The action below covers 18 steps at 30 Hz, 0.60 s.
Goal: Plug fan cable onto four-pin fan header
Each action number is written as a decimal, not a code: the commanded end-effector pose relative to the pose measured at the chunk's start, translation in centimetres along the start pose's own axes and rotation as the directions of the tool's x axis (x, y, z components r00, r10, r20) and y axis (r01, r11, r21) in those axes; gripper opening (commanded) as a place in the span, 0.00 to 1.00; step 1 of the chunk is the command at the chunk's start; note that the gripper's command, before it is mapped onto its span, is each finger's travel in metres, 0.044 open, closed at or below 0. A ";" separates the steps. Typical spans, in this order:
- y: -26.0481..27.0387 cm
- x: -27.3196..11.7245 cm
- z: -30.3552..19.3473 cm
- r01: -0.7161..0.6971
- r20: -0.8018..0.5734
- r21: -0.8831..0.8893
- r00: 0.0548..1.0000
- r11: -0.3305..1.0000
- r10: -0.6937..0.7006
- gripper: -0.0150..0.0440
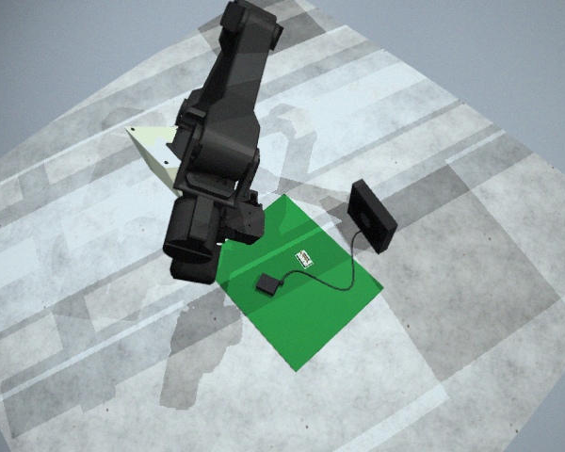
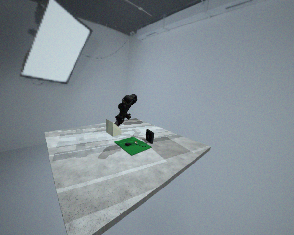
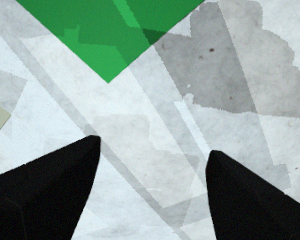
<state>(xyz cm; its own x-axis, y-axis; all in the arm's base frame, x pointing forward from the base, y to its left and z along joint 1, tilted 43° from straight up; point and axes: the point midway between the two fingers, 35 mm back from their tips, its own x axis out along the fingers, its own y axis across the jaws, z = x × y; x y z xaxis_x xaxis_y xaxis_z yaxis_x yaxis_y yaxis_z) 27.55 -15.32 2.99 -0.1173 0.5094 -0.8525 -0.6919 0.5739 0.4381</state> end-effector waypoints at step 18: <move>0.4 10.4 11.9 -0.147 -0.027 0.309 0.986 0.940 0.163 0.61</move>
<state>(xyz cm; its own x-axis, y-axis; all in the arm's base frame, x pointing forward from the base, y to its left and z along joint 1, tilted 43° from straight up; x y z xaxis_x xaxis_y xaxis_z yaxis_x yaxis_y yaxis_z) 34.91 -4.29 -0.43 -0.2244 0.5721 -0.7889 -0.4232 0.6720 0.6077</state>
